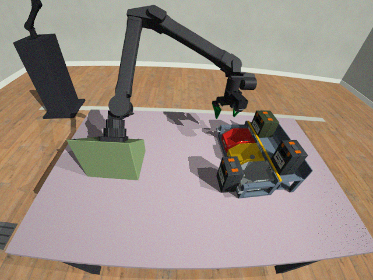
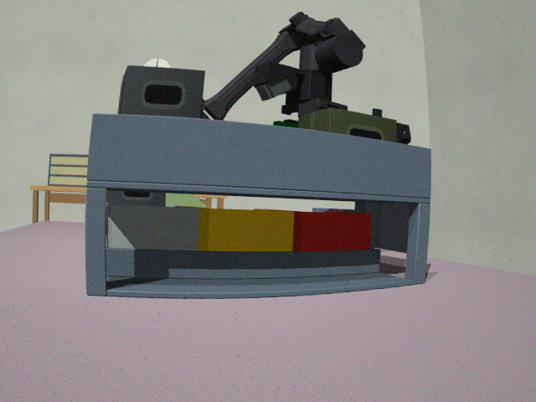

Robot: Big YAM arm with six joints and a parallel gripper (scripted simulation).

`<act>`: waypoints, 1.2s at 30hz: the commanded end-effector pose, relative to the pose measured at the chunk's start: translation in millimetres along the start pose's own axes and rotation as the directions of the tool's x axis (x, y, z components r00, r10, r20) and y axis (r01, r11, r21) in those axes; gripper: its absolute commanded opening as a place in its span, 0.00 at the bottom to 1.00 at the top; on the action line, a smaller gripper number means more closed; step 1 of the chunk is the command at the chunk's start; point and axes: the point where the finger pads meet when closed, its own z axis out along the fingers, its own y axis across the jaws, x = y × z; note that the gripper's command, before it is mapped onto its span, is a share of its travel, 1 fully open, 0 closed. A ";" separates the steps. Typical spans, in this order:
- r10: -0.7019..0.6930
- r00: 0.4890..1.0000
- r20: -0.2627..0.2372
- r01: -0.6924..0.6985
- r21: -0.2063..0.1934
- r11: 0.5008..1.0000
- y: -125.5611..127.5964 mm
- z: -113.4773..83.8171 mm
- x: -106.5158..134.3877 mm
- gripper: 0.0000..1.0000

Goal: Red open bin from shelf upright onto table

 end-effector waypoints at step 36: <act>0.153 0.988 -0.027 -0.154 -0.031 0.988 16.6 -14.0 -47.5 1.00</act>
